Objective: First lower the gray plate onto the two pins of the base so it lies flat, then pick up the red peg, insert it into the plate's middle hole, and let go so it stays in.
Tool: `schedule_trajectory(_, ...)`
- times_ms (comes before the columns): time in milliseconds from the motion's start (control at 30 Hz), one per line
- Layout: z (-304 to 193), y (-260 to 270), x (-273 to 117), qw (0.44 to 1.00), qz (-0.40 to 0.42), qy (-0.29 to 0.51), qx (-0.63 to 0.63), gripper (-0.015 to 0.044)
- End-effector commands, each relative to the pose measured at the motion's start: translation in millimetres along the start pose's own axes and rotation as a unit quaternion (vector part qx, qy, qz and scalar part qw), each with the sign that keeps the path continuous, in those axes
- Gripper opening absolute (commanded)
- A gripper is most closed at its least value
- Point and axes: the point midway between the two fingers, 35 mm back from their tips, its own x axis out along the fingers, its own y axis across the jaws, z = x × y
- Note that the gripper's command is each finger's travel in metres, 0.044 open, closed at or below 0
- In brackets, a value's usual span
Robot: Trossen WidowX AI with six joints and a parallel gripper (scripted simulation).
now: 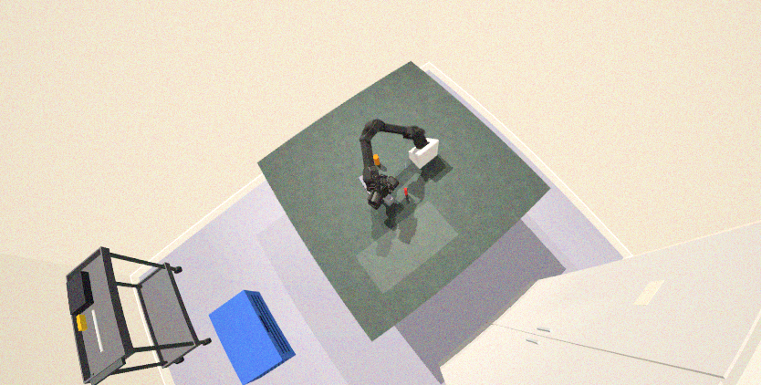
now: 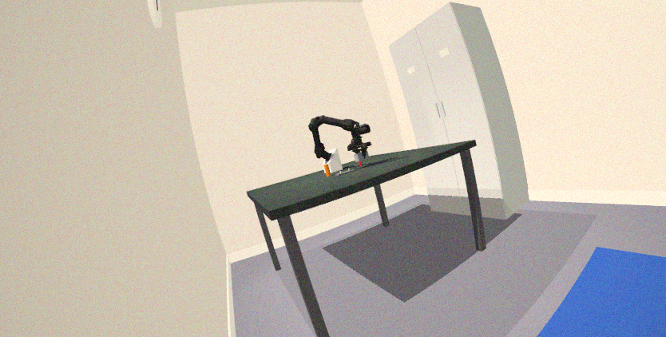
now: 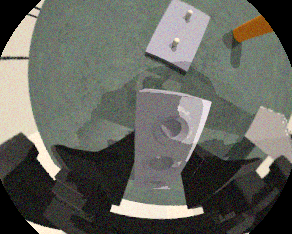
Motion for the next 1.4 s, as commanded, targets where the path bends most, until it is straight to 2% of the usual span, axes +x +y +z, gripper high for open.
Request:
schedule_trajectory(0,-0.5,2.5,-11.6,1.000,0.002,0.003,0.004,0.0000)
schedule_trajectory(800,2.4,-3.0,-85.2,1.000,-0.002,-0.002,0.002,0.0000)
schedule_trajectory(1367,41.9,-1.3,-64.9,0.999,-0.003,0.009,0.042,0.0000)
